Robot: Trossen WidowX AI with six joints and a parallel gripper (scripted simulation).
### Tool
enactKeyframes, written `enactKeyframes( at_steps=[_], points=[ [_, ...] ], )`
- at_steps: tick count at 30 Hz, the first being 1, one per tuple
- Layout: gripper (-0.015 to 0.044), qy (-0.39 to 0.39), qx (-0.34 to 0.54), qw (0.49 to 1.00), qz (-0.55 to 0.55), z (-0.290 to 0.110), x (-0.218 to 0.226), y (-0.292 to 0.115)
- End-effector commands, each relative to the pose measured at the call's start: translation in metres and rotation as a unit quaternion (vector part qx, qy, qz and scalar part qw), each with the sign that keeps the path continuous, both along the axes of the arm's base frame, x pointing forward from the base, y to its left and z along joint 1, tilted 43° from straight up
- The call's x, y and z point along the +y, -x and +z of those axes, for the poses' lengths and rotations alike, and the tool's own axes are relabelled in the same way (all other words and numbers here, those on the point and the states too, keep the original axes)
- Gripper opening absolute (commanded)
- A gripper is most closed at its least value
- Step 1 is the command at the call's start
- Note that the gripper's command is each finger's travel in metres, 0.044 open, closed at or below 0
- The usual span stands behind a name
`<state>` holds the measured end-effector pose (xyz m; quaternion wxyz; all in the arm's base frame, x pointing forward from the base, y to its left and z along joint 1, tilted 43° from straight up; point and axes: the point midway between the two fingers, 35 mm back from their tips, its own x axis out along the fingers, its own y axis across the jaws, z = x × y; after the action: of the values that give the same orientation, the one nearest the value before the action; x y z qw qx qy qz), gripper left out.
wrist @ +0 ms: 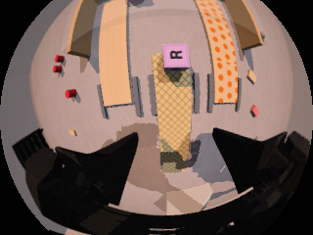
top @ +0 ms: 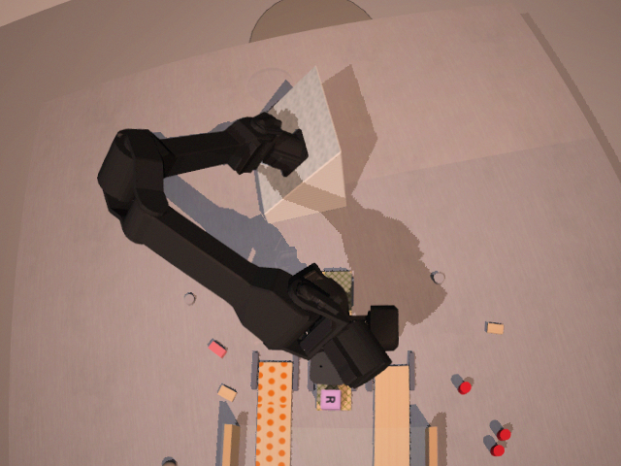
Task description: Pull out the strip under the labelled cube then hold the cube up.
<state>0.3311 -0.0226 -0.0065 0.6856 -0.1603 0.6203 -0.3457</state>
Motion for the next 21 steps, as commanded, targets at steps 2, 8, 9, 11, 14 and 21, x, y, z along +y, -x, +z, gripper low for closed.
enactKeyframes(
  at_steps=[2, 8, 9, 11, 14, 21],
  points=[
    [0.044, 0.002, 0.0, 1.0, 0.002, 0.006, -0.003, -0.018],
    [0.044, 0.002, 0.0, 1.0, 0.002, 0.012, -0.006, -0.04],
    [0.044, 0.002, 0.0, 1.0, 0.002, 0.013, -0.006, -0.043],
    [0.044, 0.002, -0.001, 1.0, 0.002, 0.016, -0.007, -0.051],
    [0.044, 0.002, -0.001, 1.0, 0.002, 0.02, -0.009, -0.062],
    [0.044, 0.002, -0.002, 1.0, 0.002, 0.028, -0.015, -0.084]
  ],
)
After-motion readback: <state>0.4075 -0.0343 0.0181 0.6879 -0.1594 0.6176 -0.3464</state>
